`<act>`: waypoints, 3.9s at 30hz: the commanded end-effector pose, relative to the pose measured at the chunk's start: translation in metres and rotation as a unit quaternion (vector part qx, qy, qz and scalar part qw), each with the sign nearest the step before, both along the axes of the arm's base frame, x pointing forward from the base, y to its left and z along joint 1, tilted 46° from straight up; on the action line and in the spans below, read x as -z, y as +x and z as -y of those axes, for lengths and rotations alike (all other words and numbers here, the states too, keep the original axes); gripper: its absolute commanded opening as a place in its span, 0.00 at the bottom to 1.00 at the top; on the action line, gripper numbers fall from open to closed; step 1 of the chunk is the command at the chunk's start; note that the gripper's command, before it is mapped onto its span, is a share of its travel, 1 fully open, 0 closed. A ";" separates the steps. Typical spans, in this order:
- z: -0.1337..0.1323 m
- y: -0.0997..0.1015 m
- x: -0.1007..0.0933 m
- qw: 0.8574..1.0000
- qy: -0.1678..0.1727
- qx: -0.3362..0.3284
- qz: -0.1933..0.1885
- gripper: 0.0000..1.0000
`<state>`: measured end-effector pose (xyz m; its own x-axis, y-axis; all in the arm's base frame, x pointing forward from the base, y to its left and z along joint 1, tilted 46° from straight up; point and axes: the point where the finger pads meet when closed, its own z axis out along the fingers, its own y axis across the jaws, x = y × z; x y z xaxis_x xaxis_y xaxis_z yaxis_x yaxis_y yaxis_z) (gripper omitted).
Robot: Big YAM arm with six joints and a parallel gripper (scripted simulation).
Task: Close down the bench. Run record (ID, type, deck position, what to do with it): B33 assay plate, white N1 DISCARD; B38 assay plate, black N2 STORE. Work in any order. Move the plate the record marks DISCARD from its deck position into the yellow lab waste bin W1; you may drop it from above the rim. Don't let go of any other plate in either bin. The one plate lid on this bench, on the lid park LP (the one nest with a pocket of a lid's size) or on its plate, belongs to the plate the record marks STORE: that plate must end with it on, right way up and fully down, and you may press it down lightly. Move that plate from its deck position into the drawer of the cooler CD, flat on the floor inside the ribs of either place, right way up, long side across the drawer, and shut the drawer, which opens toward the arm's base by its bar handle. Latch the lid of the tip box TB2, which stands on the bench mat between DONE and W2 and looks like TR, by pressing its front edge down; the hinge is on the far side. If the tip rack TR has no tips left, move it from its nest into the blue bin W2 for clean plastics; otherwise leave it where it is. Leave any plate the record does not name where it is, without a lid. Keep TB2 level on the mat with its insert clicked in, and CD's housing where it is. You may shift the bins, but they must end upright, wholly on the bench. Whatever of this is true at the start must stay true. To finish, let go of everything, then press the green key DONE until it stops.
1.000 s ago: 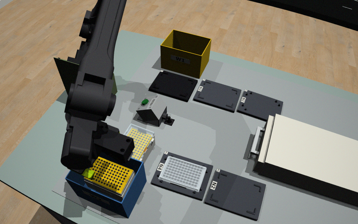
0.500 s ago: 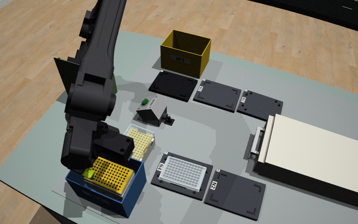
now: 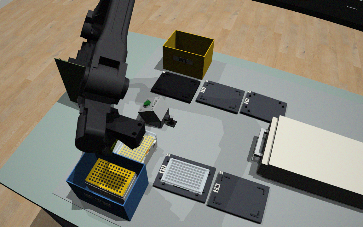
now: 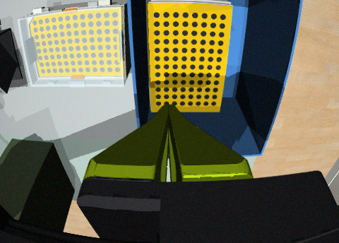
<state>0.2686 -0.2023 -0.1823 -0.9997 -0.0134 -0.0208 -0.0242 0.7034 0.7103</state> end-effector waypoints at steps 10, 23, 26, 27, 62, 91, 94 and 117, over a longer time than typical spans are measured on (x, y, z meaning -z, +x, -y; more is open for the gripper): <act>-0.027 0.001 -0.043 1.000 -0.010 0.004 0.007 0.00; -0.060 -0.006 -0.076 1.000 -0.005 0.001 0.003 0.00; -0.068 -0.009 -0.085 1.000 -0.003 0.003 0.001 0.00; -0.070 -0.010 -0.088 1.000 -0.002 0.004 0.001 0.00; -0.157 -0.026 -0.178 1.000 0.001 0.001 -0.002 0.00; -0.178 -0.030 -0.204 1.000 -0.002 0.005 0.003 0.00; -0.178 -0.030 -0.204 1.000 -0.002 0.005 0.003 0.00; -0.178 -0.030 -0.204 1.000 -0.002 0.005 0.003 0.00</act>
